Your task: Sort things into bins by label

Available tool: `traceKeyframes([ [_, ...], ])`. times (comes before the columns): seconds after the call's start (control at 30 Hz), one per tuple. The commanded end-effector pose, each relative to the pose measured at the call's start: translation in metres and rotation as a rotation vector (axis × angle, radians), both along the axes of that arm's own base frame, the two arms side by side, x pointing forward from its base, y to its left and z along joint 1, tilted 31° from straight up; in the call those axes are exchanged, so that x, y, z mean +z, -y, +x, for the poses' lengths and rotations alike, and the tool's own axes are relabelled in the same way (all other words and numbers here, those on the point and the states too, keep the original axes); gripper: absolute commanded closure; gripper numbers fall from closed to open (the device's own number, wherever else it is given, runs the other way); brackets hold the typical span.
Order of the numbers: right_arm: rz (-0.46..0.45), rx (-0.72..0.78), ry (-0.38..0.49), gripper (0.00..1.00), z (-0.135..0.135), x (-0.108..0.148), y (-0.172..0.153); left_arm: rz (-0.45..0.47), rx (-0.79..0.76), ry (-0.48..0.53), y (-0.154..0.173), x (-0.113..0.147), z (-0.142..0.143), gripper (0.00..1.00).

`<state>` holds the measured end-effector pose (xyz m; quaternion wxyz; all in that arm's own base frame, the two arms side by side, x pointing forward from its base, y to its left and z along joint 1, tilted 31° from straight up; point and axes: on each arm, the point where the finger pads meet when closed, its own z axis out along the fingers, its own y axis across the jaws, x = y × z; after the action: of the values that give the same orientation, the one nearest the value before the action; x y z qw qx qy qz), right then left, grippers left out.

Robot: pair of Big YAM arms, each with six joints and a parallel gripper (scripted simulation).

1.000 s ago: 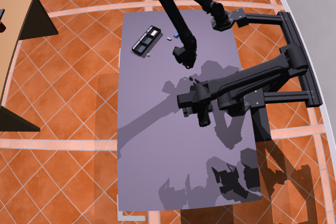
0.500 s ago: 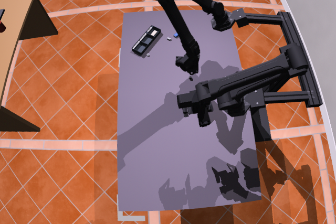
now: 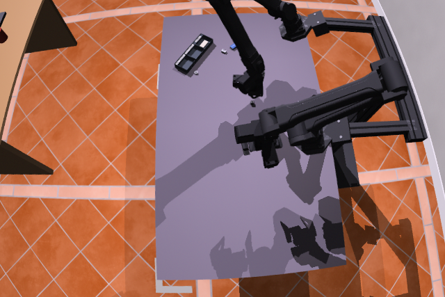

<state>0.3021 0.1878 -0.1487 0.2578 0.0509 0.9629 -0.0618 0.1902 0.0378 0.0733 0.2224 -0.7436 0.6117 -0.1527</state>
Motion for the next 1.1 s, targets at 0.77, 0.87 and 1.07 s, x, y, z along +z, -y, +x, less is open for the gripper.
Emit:
traceKeyframes([
  [0.77,0.001,-0.001,0.0,0.7,0.012,-0.012,0.002,-0.01,0.017,-0.008,-0.001,-0.002,-0.004,0.0],
  [0.87,0.001,-0.001,0.0,0.7,0.017,-0.023,0.004,-0.01,0.017,-0.008,-0.001,-0.002,-0.004,0.0],
  [1.07,0.0,-0.001,-0.001,0.7,0.029,-0.044,0.008,-0.01,0.017,-0.008,-0.001,-0.002,-0.004,0.0],
])
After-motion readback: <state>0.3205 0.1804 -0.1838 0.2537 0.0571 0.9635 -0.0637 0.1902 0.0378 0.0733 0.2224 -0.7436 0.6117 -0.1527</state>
